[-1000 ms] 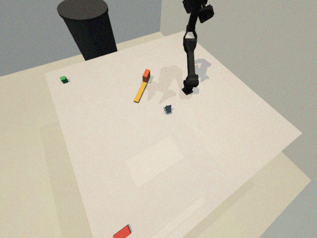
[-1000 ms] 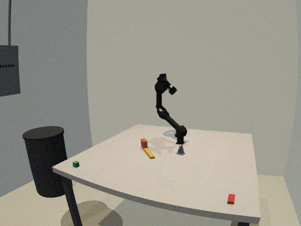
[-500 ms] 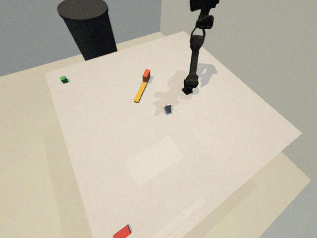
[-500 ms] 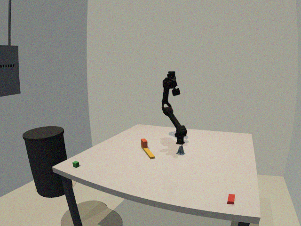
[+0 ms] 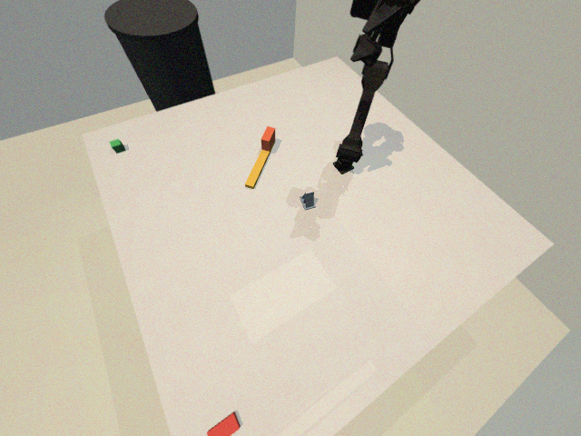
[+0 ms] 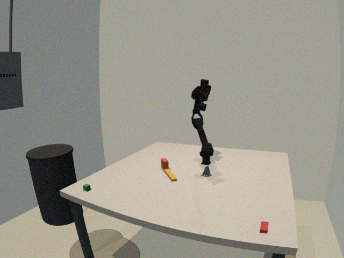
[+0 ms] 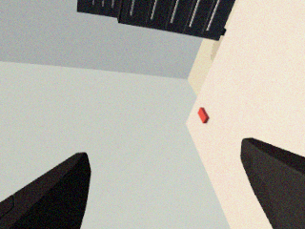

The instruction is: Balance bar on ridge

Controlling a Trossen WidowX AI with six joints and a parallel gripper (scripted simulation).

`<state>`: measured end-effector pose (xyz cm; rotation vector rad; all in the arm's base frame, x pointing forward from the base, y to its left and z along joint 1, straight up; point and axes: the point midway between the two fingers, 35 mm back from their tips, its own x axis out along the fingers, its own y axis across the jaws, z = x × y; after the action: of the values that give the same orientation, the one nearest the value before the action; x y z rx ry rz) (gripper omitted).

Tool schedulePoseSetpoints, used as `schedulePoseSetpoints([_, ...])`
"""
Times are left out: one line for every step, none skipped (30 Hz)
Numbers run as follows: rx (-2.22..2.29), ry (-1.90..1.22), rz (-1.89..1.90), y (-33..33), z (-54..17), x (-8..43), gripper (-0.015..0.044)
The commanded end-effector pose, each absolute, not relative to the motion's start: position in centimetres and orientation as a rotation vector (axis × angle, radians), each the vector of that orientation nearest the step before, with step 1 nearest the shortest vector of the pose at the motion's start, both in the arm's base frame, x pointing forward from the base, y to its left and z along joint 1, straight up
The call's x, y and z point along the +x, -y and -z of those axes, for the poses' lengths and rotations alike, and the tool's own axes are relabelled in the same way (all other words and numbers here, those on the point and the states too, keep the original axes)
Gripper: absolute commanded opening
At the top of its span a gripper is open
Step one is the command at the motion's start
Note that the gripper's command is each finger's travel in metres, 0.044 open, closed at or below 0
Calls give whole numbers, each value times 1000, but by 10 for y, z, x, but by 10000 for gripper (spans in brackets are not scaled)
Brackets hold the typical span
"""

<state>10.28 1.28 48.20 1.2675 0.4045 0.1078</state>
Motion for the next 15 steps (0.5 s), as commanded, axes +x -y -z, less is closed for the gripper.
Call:
schedulePoseSetpoints([1136, -409, -64, -21, -476, 117, 315])
schedulePoseSetpoints([1105, -411, -54, -23, -474, 121, 315])
schedulePoseSetpoints([1073, -413, -44, -24, -473, 124, 315])
schedulePoseSetpoints([1043, -415, -34, -26, -471, 128, 315])
schedulePoseSetpoints([1012, -418, -24, -27, -469, 132, 315])
schedulePoseSetpoints([981, -421, -14, -28, -467, 136, 315])
schedulePoseSetpoints([951, -425, -4, -29, -466, 139, 315])
schedulePoseSetpoints([918, -431, 6, -30, -463, 143, 315])
schedulePoseSetpoints([886, -437, 16, -31, -461, 147, 315])
schedulePoseSetpoints([853, -443, 25, -31, -459, 151, 315])
schedulePoseSetpoints([821, -450, 35, -32, -457, 155, 315])
schedulePoseSetpoints([789, -458, 44, -32, -454, 158, 315])
schedulePoseSetpoints([758, -466, 53, -32, -452, 162, 315])
schedulePoseSetpoints([726, -474, 62, -32, -449, 166, 315])
schedulePoseSetpoints([695, -483, 70, -32, -447, 170, 315])
